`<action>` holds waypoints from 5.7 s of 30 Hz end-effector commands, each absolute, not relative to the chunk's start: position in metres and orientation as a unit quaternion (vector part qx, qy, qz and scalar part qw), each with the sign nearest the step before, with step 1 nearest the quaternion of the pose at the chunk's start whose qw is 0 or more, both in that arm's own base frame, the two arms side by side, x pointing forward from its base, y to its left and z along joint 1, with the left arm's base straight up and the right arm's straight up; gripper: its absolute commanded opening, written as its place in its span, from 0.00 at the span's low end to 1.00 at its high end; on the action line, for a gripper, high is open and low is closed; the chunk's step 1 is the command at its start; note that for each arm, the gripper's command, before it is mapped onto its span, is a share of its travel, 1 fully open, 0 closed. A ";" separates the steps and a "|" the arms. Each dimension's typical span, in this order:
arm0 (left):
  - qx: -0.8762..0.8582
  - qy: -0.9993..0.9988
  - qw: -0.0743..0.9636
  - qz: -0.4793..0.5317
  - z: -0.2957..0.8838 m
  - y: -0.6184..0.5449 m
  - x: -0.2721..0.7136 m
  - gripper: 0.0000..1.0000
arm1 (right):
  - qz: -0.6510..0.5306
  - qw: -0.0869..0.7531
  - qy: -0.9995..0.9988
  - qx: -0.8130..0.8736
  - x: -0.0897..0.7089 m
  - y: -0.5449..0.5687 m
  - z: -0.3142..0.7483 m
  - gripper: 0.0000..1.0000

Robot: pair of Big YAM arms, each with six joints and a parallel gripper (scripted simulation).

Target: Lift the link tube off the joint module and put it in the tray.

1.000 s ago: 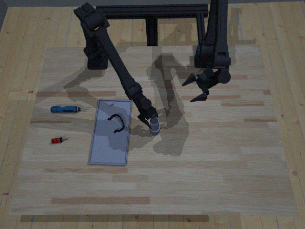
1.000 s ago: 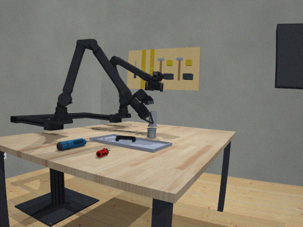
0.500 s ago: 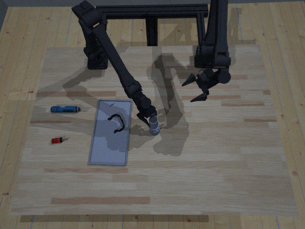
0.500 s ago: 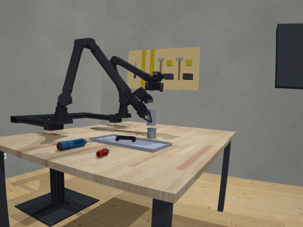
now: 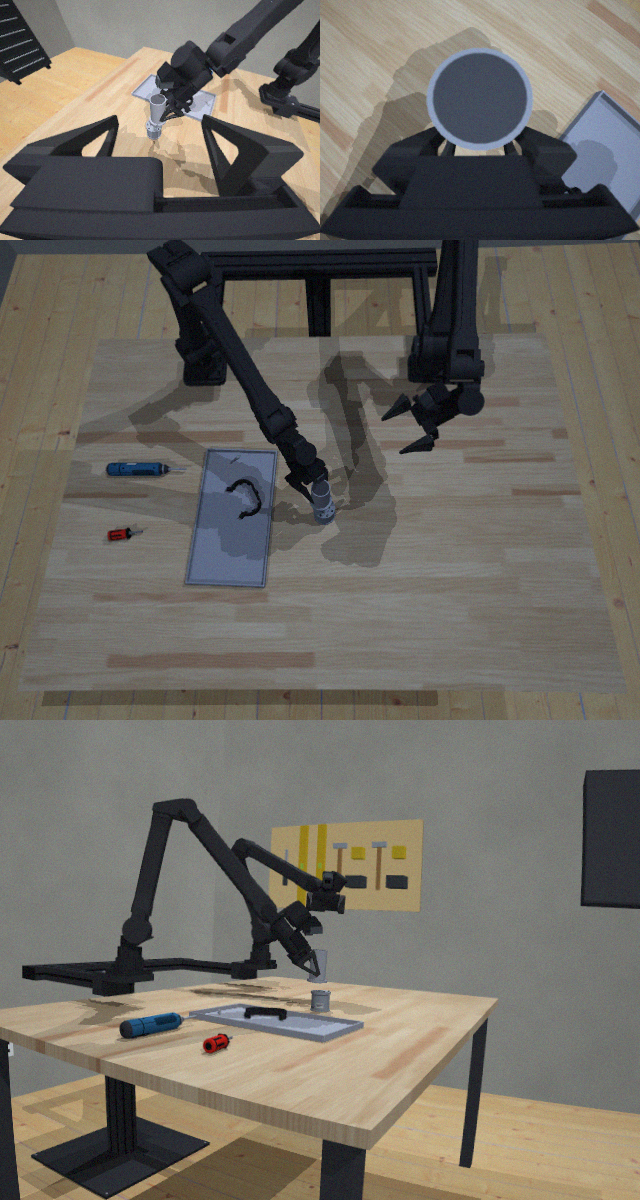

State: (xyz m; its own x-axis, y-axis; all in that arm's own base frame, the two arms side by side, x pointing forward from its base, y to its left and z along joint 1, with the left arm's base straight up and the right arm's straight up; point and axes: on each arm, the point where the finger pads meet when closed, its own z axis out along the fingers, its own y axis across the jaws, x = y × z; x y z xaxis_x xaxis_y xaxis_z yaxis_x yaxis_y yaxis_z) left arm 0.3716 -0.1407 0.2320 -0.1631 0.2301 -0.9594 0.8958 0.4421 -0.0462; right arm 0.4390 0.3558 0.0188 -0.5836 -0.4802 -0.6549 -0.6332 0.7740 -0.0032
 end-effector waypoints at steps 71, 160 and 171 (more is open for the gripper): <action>0.288 0.698 0.606 -0.250 0.137 -0.420 0.421 1.00 | 0.123 0.360 0.861 -0.337 0.569 0.094 -0.044 0.69; 0.288 0.698 0.606 -0.250 0.137 -0.420 0.421 1.00 | 0.103 0.302 0.886 -0.335 0.565 0.095 0.061 0.76; 0.288 0.698 0.606 -0.250 0.137 -0.420 0.421 1.00 | 0.103 0.302 0.886 -0.335 0.565 0.095 0.061 0.76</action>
